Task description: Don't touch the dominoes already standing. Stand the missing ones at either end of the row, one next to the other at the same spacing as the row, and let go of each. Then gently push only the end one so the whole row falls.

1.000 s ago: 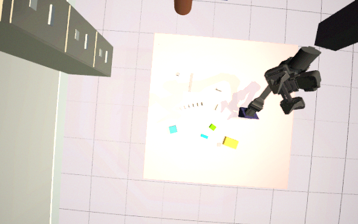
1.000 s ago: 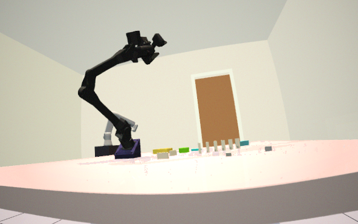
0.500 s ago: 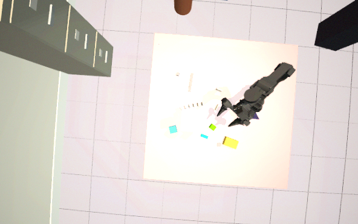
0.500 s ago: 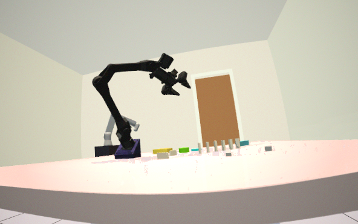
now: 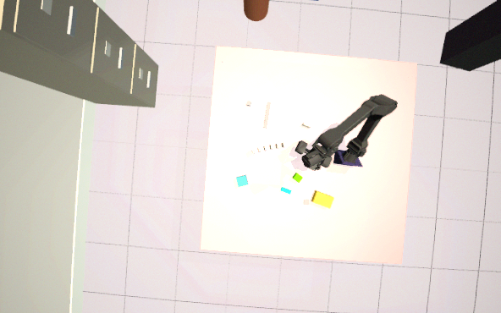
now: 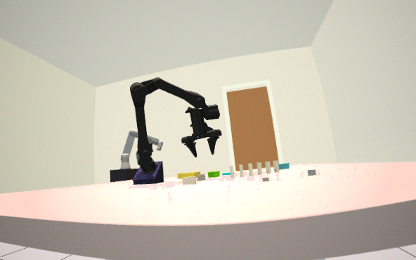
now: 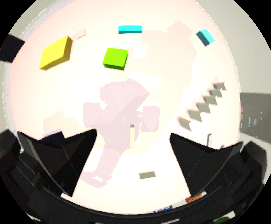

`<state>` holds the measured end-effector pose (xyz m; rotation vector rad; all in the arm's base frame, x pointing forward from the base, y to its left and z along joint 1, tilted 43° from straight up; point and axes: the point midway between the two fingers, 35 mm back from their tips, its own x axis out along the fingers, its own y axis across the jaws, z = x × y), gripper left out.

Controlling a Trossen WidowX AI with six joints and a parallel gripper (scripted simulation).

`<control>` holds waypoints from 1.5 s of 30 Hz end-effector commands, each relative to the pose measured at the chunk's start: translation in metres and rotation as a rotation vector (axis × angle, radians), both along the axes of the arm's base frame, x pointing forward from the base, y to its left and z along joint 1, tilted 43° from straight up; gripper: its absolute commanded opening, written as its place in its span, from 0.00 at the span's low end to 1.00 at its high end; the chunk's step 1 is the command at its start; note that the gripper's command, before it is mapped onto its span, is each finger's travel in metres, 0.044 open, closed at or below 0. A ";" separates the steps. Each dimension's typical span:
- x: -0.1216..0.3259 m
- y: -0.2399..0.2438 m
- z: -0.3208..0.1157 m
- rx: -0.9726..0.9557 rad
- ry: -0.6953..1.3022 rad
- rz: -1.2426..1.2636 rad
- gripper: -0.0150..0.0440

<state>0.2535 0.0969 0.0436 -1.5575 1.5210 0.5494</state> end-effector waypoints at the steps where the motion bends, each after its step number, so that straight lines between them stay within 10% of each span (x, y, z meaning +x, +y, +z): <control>1: -0.005 -0.025 -0.003 -0.122 0.058 -0.016 1.00; 37: 0.008 -0.080 -0.060 -0.125 0.056 -0.017 1.00; 45: 0.008 -0.080 -0.060 -0.125 0.056 -0.017 0.64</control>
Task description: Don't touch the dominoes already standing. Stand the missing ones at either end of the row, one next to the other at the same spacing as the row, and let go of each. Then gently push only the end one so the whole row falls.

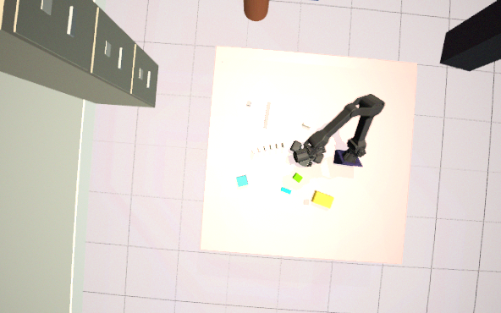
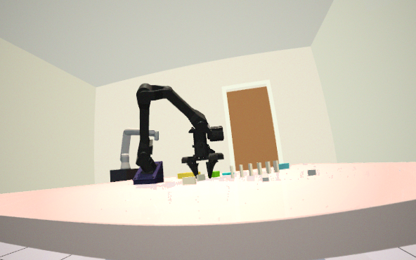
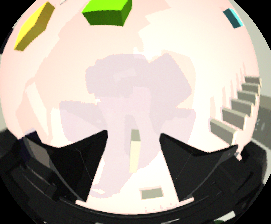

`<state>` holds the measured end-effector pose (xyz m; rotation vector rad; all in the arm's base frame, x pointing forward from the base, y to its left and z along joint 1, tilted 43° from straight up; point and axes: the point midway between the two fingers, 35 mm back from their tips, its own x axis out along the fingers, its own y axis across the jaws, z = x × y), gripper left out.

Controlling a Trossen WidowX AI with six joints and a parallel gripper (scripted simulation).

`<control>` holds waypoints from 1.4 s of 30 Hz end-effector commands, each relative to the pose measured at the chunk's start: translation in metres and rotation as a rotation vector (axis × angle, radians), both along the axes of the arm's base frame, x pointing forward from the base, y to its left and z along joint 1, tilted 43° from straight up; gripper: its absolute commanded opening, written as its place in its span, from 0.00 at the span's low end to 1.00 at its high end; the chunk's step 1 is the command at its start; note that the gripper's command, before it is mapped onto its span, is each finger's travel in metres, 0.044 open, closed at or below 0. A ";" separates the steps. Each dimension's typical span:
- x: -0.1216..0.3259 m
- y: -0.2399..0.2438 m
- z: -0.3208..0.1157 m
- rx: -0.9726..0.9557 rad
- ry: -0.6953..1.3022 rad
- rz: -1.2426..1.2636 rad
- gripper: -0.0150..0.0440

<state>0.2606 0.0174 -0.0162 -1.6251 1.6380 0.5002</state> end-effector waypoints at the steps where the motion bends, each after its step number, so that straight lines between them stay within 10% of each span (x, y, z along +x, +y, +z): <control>1: 0.001 -0.001 0.000 -0.005 0.001 0.006 0.60; 8: 0.001 -0.001 0.000 -0.005 0.001 0.006 0.29; 42: -0.042 0.112 0.103 0.027 -0.166 -0.184 0.29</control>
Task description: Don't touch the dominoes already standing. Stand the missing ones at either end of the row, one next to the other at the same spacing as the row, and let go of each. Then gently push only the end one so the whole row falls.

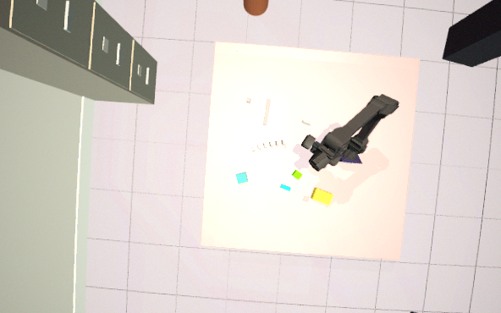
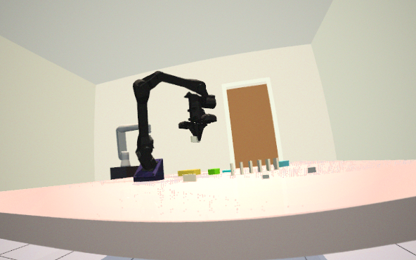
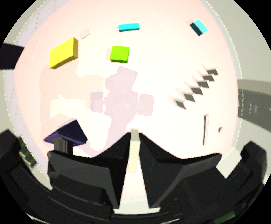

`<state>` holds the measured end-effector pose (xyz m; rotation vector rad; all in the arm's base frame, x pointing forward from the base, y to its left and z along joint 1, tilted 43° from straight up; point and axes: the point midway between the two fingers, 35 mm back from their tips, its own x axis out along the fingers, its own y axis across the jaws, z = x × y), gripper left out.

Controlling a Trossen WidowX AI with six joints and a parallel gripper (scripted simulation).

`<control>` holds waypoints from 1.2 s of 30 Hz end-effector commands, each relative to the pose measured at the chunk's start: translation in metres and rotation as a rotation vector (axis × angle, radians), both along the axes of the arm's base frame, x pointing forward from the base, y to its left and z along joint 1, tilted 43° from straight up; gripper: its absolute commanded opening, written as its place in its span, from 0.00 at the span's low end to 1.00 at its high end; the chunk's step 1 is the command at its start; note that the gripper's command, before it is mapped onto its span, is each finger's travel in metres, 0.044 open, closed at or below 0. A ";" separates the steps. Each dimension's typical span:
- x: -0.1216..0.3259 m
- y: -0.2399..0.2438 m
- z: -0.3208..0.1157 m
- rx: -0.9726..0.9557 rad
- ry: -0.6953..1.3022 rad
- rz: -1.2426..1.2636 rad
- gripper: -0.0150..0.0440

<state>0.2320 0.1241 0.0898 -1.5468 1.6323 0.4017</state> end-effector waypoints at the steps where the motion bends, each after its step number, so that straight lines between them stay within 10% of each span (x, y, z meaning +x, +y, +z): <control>1: -0.018 0.006 -0.005 0.024 -0.140 -0.161 0.29; 36: -0.039 -0.017 -0.015 0.388 -0.137 -0.369 0.29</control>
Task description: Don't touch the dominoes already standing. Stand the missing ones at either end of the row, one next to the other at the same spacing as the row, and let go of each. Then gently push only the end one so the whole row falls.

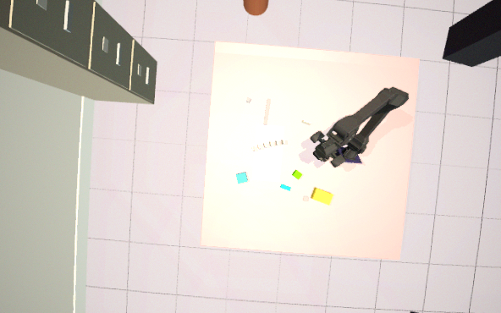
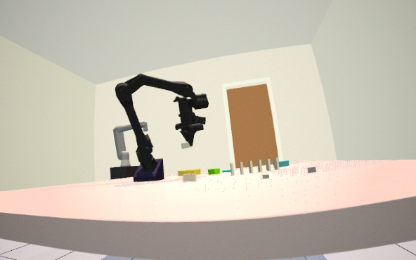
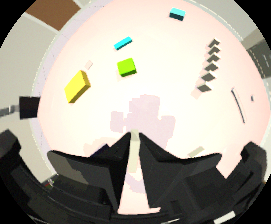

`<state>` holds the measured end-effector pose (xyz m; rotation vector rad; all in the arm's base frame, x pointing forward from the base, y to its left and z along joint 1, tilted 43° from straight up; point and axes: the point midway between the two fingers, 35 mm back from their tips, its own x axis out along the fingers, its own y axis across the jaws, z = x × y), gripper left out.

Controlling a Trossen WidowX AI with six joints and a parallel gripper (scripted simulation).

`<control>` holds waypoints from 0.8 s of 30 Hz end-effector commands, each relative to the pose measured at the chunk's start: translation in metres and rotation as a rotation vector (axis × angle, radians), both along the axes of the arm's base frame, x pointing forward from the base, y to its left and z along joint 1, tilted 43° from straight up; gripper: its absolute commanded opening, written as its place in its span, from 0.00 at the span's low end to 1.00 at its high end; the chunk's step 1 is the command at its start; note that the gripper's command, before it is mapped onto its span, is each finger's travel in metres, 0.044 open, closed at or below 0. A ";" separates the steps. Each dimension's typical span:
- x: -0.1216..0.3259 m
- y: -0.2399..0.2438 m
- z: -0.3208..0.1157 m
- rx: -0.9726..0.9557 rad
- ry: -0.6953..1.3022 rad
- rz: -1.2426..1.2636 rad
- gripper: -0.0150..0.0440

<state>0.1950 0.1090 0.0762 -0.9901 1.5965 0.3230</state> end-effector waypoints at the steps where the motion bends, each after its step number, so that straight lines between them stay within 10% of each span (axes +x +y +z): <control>1: -0.003 -0.003 -0.001 0.082 0.004 0.002 0.29; 24: -0.011 -0.014 -0.008 0.483 -0.087 0.086 0.29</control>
